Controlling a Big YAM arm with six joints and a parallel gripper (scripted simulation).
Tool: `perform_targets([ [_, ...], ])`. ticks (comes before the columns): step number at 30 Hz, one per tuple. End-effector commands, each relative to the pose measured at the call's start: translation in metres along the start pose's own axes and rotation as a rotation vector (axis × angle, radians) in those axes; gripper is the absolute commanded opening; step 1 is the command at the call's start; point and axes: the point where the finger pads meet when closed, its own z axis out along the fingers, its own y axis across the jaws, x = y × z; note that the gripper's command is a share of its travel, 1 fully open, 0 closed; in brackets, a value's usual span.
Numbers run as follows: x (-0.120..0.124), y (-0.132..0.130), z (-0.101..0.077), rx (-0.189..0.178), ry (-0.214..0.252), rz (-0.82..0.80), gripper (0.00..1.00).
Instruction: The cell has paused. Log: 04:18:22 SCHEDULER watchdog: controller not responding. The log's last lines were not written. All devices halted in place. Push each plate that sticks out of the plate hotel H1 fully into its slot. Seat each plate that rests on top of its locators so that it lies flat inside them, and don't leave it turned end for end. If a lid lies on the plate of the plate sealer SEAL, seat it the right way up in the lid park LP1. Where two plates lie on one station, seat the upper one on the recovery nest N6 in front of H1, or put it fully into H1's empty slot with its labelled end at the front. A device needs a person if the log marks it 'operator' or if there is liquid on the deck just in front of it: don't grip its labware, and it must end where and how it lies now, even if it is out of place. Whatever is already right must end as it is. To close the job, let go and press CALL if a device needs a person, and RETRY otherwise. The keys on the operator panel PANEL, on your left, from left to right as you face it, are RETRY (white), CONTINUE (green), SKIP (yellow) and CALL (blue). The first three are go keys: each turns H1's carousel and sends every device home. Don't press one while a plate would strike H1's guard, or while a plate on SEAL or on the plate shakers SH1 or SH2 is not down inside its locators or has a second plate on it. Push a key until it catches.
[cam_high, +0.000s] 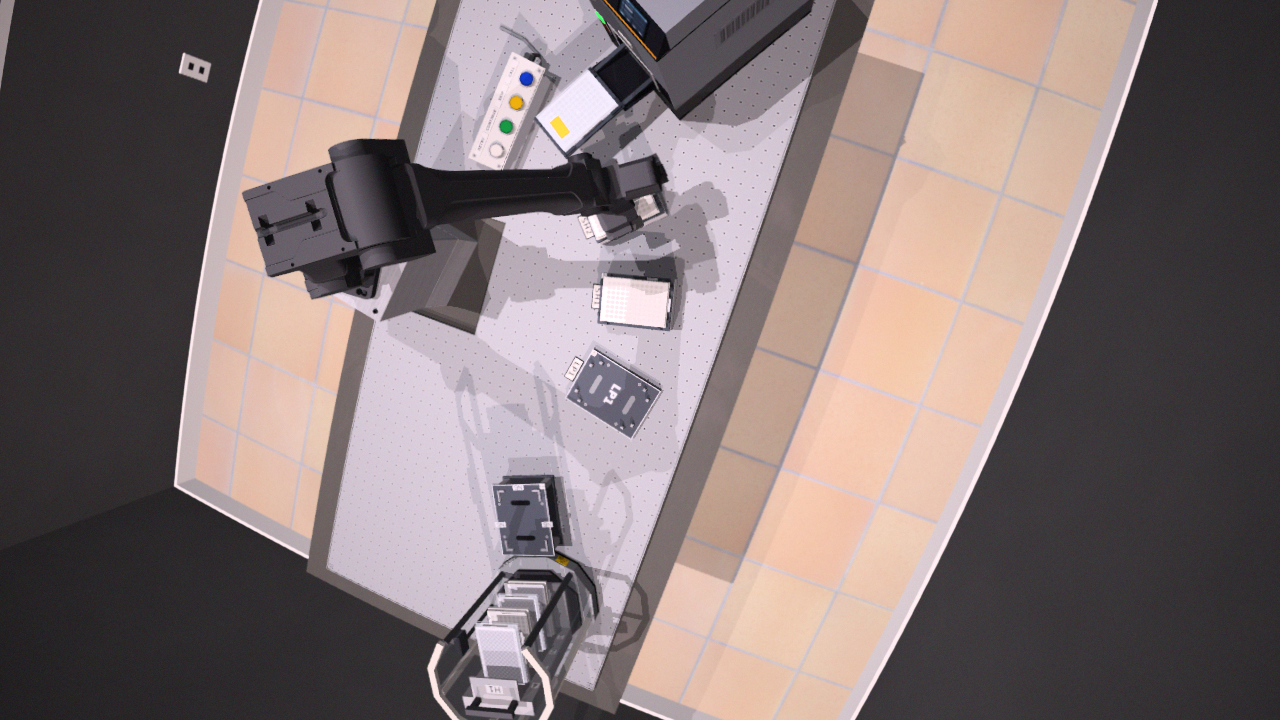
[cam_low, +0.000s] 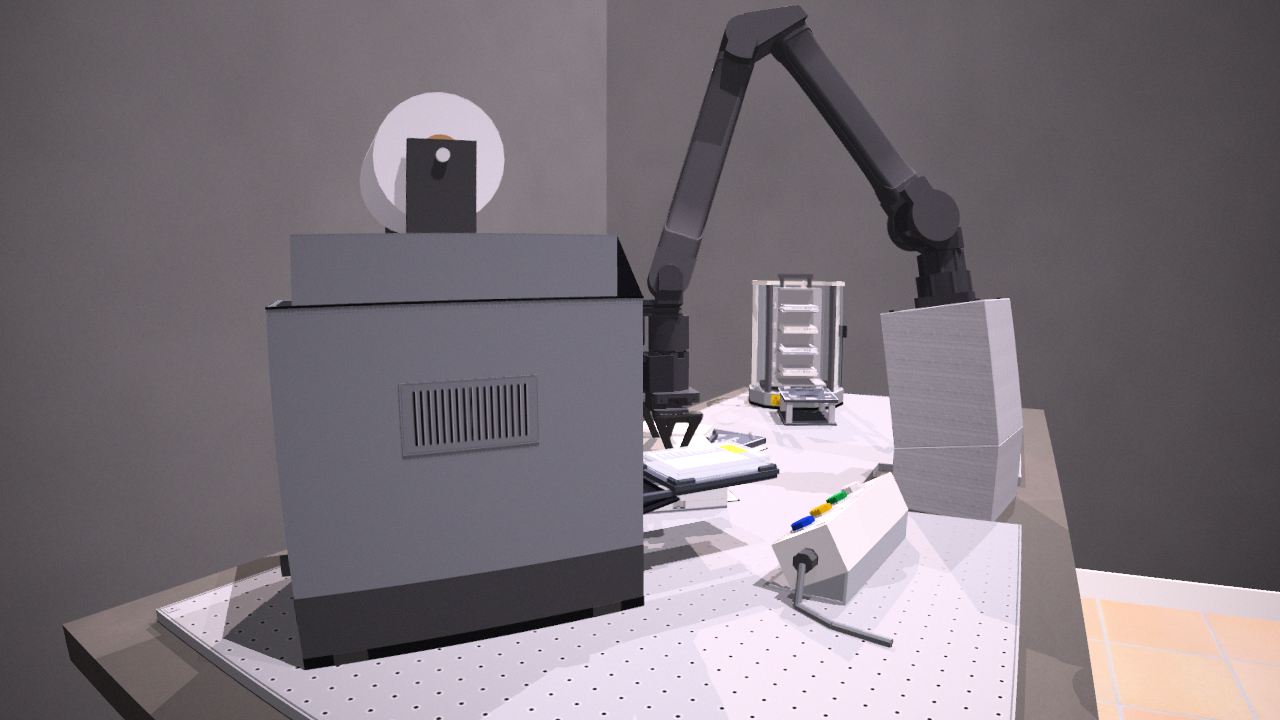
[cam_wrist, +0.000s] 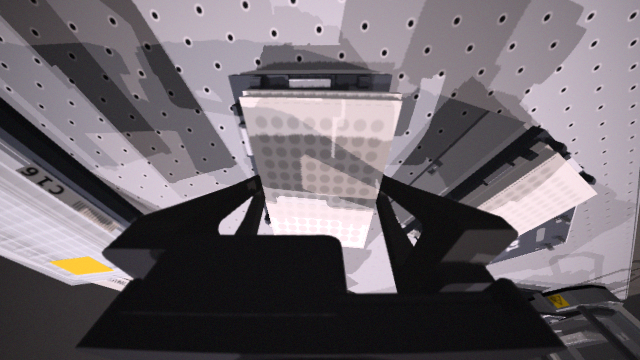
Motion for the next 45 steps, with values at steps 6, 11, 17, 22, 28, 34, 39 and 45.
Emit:
perform_targets([
  [6,-0.005,0.006,-0.014,-0.002,-0.017,-0.002,0.84],
  [11,-0.007,0.005,-0.016,-0.002,-0.022,-0.002,0.84],
  [17,-0.007,0.005,-0.017,-0.002,-0.022,-0.002,0.84],
  [22,-0.005,0.006,-0.018,-0.002,-0.018,-0.002,0.84],
  [28,-0.005,0.006,-0.019,-0.002,-0.017,-0.002,0.84],
  [34,-0.004,0.006,-0.021,-0.002,-0.017,-0.002,0.84],
  [39,-0.008,0.005,-0.023,-0.001,-0.023,-0.002,0.84],
  [45,-0.009,0.005,-0.024,-0.001,-0.025,-0.002,0.84],
])
